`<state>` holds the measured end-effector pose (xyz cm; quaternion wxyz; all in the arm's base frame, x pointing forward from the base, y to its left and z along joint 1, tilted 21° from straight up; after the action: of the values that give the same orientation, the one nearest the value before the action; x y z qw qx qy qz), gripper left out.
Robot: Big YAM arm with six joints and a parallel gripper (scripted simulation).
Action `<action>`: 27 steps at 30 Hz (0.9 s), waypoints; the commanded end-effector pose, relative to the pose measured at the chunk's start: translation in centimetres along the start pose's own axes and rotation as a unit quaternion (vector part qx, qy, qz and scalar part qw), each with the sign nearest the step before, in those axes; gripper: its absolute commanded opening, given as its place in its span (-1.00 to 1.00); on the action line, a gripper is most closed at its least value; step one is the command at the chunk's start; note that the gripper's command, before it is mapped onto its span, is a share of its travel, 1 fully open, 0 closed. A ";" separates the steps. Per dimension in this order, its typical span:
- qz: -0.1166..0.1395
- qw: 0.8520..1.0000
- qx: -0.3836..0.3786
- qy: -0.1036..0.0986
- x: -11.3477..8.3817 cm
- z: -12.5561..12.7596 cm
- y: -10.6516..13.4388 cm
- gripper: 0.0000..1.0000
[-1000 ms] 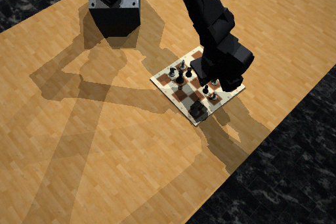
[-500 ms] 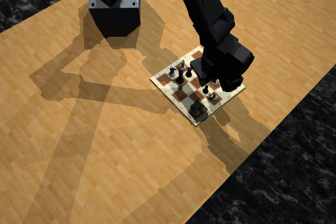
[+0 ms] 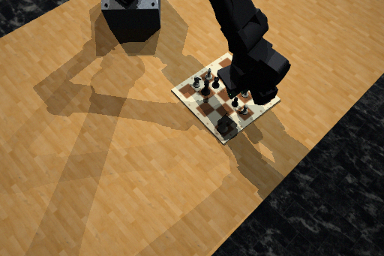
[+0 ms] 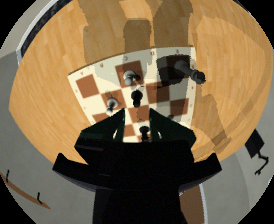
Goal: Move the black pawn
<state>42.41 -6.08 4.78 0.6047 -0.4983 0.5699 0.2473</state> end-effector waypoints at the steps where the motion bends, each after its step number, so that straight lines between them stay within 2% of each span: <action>1: -0.029 0.999 0.008 -0.013 -1.9 0.7 -2.4 -0.33; 27: -0.029 0.999 0.008 -0.013 -1.9 0.7 -2.4 -0.33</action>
<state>42.41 -6.08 4.78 0.6047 -0.4983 0.5699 0.2473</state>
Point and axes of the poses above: the point where the finger pads meet when closed, its own x axis out along the fingers, its own z axis across the jaws, y = z × x, the point moved 3 cm from there along -x, back along the fingers, and after that the axes turned 1 degree about x, right-handed, at the moved point
